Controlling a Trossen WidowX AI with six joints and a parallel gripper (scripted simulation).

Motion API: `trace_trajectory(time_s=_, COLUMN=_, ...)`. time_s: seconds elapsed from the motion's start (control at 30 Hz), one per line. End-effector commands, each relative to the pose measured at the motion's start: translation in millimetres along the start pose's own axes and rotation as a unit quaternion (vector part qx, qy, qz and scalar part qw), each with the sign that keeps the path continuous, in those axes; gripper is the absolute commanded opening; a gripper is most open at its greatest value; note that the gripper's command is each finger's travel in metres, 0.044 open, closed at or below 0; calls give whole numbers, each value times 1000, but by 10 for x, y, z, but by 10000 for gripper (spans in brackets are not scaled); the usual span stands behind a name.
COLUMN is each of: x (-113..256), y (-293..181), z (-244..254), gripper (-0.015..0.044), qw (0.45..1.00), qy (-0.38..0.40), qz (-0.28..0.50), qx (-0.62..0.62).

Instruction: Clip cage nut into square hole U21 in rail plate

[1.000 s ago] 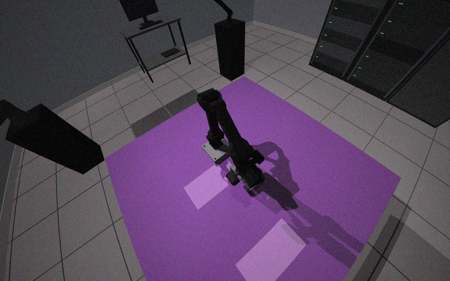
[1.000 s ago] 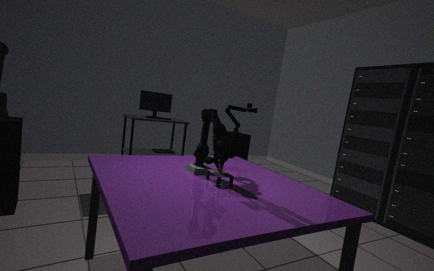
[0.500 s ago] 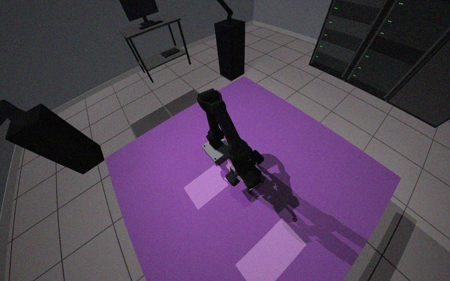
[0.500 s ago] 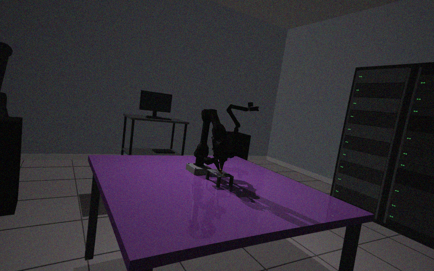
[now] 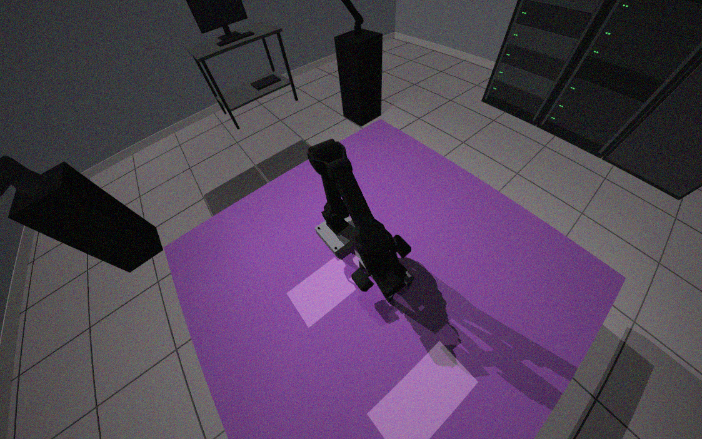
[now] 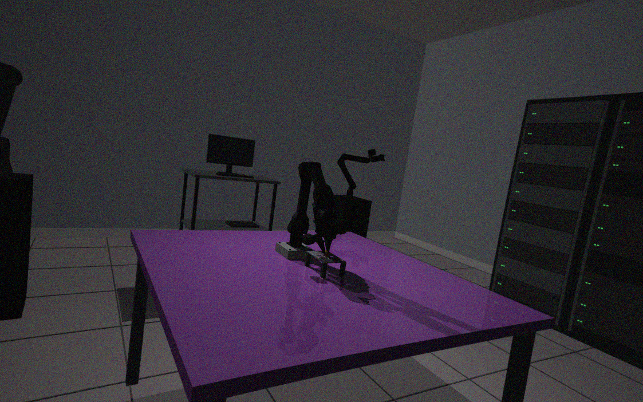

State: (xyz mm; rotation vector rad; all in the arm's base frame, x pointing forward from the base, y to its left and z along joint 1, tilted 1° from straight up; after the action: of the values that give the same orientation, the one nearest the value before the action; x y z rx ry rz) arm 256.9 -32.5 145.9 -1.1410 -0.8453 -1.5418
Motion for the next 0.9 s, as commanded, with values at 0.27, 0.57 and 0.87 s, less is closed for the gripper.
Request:
trace_trajectory(time_s=0.27, x=-4, y=-2, z=-24, gripper=37, qw=1000, qy=12, qz=3, qx=1)
trace_trajectory(time_s=0.57, x=-5, y=0, z=-44, gripper=37, qw=1000, qy=20, qz=5, qx=1)
trace_trajectory(time_s=0.87, x=-7, y=2, z=-65, gripper=37, qw=1000, qy=28, qz=6, qx=1)
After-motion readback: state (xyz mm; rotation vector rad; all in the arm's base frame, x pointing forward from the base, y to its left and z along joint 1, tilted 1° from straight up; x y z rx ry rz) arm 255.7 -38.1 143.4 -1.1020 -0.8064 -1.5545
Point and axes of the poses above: the point midway between the two fingers, 35 mm back from their tips, its own x axis back along the fingers, its own z axis across the jaws, y = z × x, the point moved 7 cm from there along x, back along the fingers, and after that the axes turned 11 degrees about -x, right-handed, at the moved point
